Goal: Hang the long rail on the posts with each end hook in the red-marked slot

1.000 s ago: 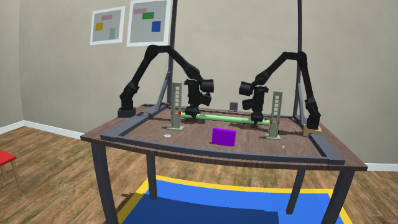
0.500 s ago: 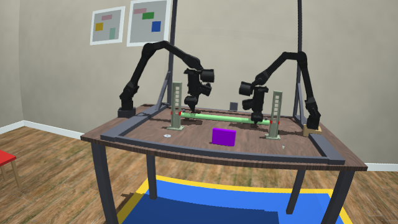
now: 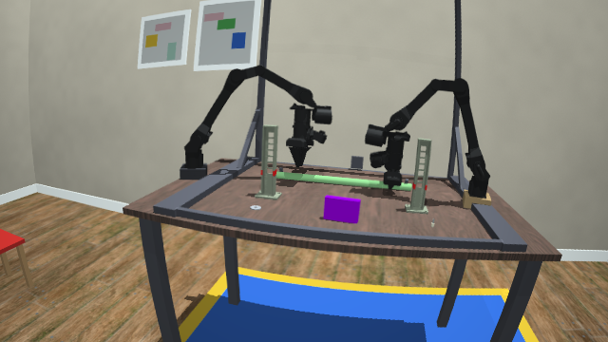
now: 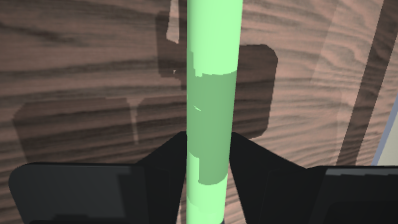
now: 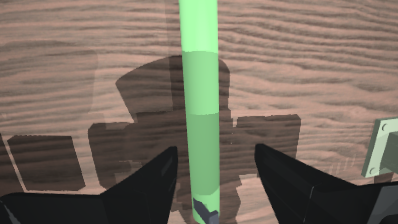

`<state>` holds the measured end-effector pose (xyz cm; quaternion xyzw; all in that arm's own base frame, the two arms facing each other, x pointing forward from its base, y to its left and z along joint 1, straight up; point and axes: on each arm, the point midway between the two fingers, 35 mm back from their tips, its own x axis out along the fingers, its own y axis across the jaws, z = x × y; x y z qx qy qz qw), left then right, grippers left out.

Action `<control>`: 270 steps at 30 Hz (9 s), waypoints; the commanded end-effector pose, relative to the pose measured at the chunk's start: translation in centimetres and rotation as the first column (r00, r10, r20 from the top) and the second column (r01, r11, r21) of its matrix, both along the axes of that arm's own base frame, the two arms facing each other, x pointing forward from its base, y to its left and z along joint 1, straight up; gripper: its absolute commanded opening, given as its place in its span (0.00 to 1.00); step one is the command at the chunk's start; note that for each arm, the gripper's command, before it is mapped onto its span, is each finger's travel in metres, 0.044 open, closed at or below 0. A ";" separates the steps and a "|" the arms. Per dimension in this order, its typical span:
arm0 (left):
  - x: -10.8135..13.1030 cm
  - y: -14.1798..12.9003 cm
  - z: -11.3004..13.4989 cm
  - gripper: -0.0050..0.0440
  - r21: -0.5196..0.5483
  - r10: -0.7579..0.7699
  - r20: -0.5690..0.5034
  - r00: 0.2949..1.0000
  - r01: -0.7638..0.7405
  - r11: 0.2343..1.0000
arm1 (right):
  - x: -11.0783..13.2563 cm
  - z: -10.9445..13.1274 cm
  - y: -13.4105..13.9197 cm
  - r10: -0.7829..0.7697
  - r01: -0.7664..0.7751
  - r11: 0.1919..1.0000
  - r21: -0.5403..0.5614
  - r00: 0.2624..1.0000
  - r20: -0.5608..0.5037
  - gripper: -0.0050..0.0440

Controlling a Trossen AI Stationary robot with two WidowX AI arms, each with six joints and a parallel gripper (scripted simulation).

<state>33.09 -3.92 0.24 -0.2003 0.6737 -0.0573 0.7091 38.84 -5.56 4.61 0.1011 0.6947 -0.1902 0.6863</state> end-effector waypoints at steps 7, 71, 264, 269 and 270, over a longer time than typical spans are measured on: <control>0.3 0.0 0.3 0.00 -0.004 -0.003 0.019 1.000 0.003 1.000 | 0.6 -0.5 1.8 0.007 -0.015 0.989 -0.148 0.999 -0.051 0.56; 0.3 0.0 0.3 0.15 -0.004 -0.003 0.019 1.000 0.003 1.000 | 0.0 -3.6 0.7 0.008 -0.015 0.989 -0.144 0.999 -0.047 0.14; 0.7 -2.0 7.3 0.00 0.590 0.052 -0.106 0.993 0.021 0.807 | 0.0 3.0 0.8 0.008 -0.015 0.989 -0.144 0.999 -0.046 0.00; 0.6 -1.8 7.4 0.00 0.533 0.042 -0.095 0.995 0.015 0.846 | -0.1 3.1 0.6 0.013 -0.014 0.997 -0.079 1.000 -0.018 0.00; 0.6 -1.7 7.4 0.00 0.508 0.038 -0.089 0.995 0.012 0.862 | -0.1 3.1 0.5 0.014 -0.014 0.999 -0.052 1.000 -0.006 0.00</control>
